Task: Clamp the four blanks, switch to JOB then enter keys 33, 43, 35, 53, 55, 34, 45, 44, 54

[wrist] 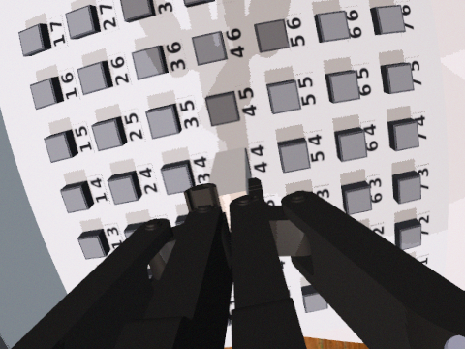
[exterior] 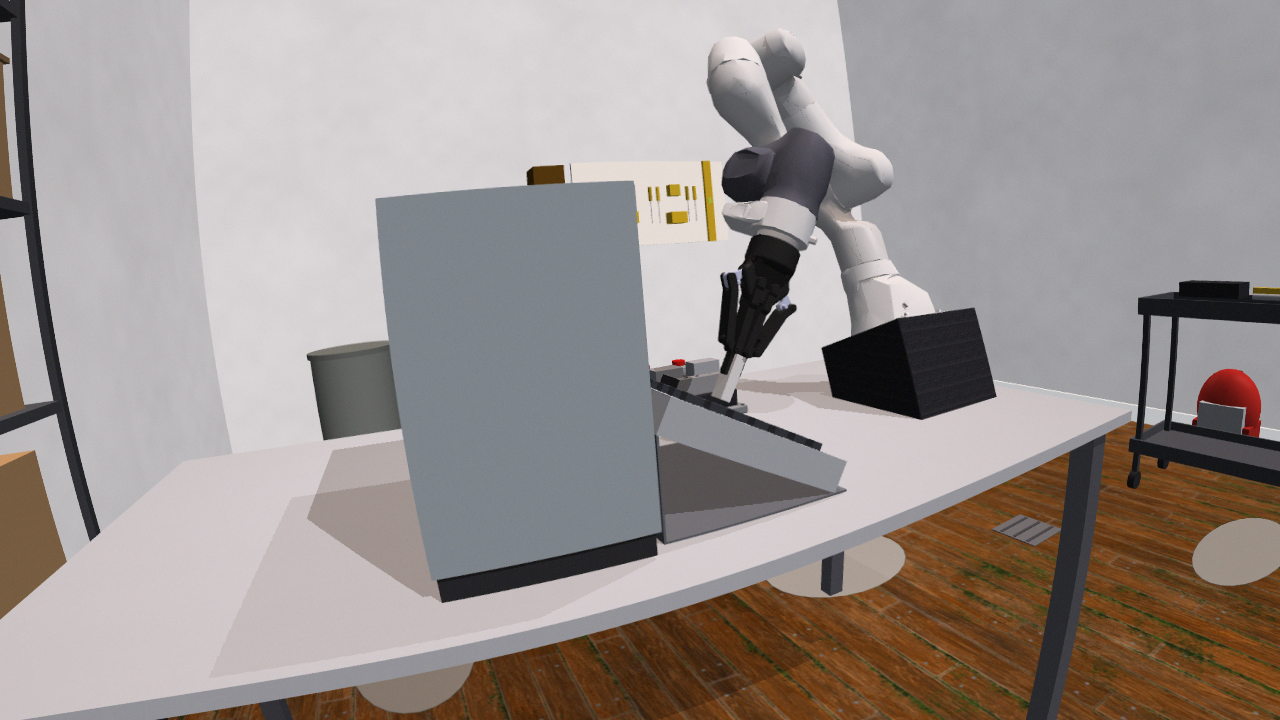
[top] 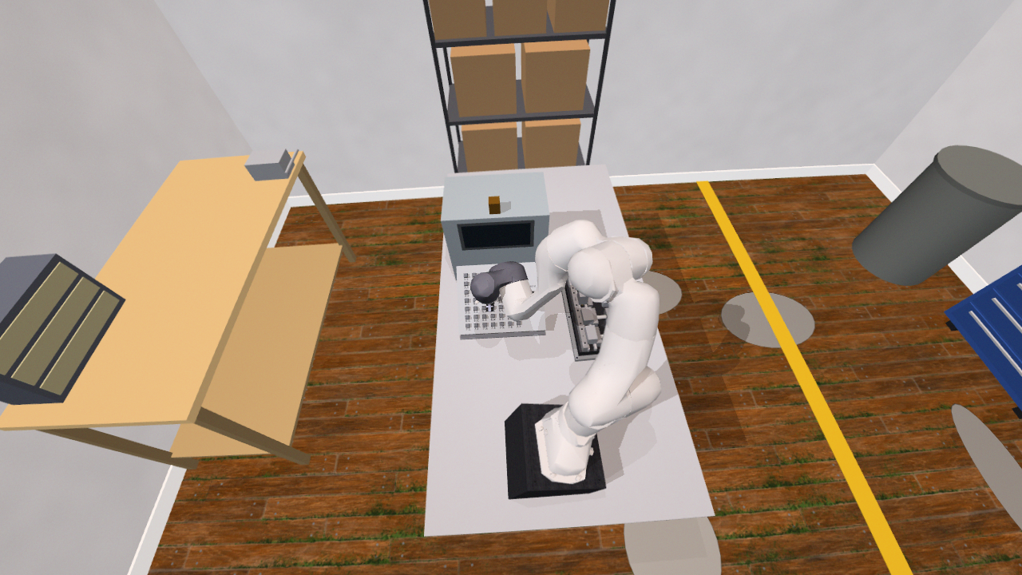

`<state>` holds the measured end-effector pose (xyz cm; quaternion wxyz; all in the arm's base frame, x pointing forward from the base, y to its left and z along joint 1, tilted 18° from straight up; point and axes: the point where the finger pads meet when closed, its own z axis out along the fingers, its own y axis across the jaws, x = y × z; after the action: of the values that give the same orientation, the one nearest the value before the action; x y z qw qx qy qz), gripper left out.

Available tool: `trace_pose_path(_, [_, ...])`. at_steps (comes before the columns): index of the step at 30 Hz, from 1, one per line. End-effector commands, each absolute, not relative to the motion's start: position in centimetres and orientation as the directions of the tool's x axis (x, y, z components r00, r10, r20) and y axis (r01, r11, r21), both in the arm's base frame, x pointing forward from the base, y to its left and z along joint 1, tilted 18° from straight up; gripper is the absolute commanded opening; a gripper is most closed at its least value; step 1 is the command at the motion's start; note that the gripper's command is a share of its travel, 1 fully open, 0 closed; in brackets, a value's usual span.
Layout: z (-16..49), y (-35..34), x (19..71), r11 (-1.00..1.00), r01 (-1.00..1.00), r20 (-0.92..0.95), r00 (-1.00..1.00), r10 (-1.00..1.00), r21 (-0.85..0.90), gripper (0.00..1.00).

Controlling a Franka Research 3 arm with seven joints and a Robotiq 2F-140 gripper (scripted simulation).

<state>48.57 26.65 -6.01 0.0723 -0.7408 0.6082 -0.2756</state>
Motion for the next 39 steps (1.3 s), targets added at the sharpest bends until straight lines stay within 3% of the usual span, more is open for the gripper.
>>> trace_pose_path(1, [-6.1, 26.6, 48.7, -0.246, -0.862, 0.317, 0.106, -0.943, -0.443, 0.0])
trace_pose_path(39, [-7.3, 26.3, 49.3, -0.246, -0.862, 0.317, 0.106, -0.943, -0.443, 0.0])
